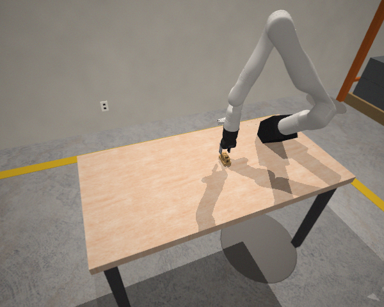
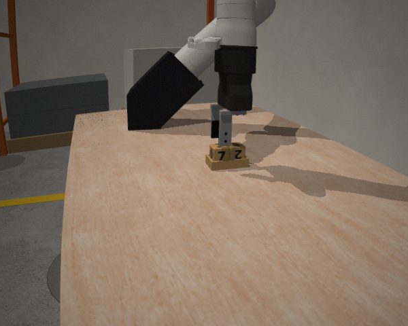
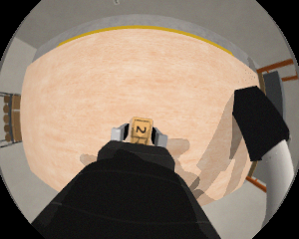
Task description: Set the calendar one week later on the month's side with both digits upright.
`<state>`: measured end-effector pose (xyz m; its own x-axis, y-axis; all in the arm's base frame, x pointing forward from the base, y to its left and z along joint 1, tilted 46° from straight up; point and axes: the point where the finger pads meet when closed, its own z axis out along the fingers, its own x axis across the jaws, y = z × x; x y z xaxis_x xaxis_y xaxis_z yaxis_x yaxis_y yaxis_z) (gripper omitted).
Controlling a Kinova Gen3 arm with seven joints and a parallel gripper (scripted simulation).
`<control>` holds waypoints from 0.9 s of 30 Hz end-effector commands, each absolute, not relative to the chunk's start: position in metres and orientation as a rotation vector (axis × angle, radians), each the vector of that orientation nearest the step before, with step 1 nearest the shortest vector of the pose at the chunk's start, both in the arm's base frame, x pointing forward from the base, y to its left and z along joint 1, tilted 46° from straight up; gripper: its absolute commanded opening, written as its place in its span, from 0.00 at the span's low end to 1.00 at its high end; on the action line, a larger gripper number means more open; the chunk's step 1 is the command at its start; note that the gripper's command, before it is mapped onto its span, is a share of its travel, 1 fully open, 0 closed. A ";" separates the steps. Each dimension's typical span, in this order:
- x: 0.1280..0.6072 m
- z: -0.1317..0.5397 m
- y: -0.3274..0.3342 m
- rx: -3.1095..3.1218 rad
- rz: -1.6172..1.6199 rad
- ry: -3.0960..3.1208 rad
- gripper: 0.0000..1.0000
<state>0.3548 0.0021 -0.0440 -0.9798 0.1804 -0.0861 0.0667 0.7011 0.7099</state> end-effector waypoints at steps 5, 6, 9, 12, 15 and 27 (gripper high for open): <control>0.353 -0.047 0.002 0.196 1.134 2.762 0.87; 0.353 -0.047 0.002 0.196 1.134 2.762 0.87; 0.353 -0.047 0.002 0.196 1.134 2.762 0.87; 0.353 -0.047 0.002 0.196 1.134 2.762 0.87; 0.353 -0.047 0.002 0.196 1.135 2.762 0.87; 0.352 -0.048 0.001 0.197 1.134 2.761 0.87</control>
